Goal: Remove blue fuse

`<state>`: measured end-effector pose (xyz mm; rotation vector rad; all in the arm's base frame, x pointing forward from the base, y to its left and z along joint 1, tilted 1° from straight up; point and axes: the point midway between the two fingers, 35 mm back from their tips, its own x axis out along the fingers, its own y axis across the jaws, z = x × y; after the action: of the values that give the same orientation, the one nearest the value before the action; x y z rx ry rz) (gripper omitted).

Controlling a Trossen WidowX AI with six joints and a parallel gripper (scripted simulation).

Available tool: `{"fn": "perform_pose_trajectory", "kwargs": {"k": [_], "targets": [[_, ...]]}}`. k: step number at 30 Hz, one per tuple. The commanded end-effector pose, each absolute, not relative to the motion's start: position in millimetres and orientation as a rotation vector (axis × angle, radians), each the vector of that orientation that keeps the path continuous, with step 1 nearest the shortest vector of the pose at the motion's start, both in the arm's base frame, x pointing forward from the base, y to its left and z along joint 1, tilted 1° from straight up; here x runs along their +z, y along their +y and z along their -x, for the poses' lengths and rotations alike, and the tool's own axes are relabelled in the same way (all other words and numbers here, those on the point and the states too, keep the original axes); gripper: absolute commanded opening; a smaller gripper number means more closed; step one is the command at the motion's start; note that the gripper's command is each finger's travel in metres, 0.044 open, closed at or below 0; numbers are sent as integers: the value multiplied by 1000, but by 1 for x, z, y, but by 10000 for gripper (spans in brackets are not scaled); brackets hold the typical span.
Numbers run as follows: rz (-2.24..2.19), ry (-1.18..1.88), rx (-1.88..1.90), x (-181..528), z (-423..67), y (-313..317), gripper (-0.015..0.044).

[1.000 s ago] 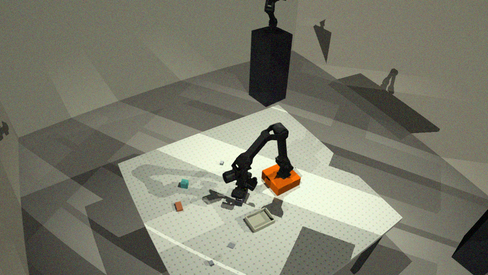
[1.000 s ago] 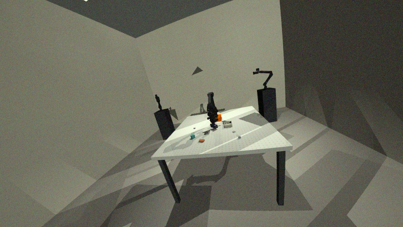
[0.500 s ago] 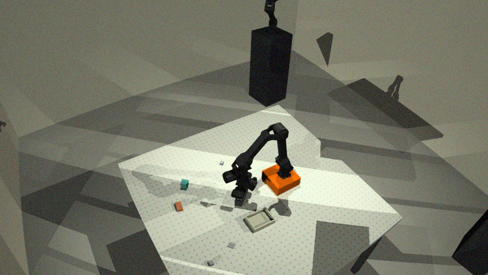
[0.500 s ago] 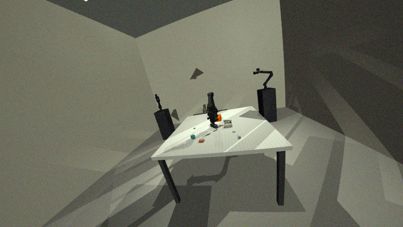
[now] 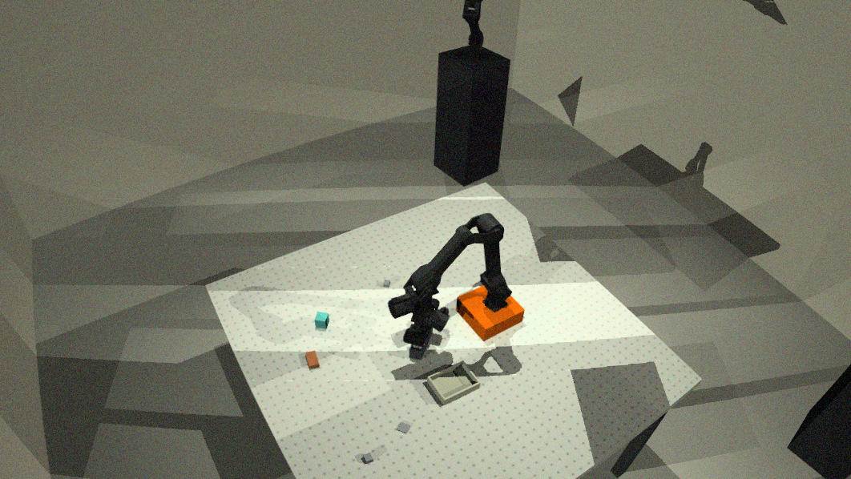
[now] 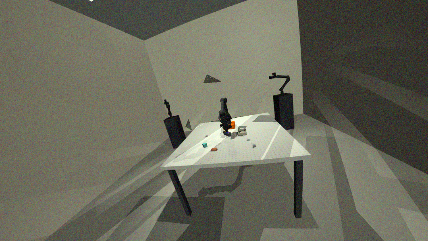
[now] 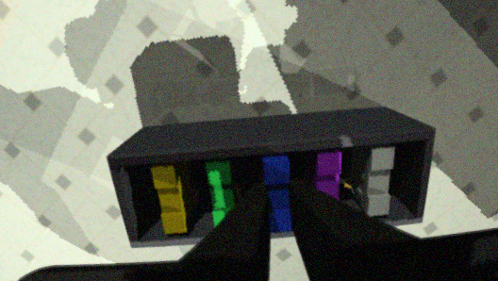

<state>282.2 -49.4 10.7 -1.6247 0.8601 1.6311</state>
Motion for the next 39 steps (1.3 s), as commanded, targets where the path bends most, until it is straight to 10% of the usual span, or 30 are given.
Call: {"fn": "perform_pose_trajectory", "kwargs": {"k": [1, 39], "targets": [[1628, 860, 1629, 14, -283, -50, 0], [1629, 861, 1630, 32, -283, -50, 0]]}}
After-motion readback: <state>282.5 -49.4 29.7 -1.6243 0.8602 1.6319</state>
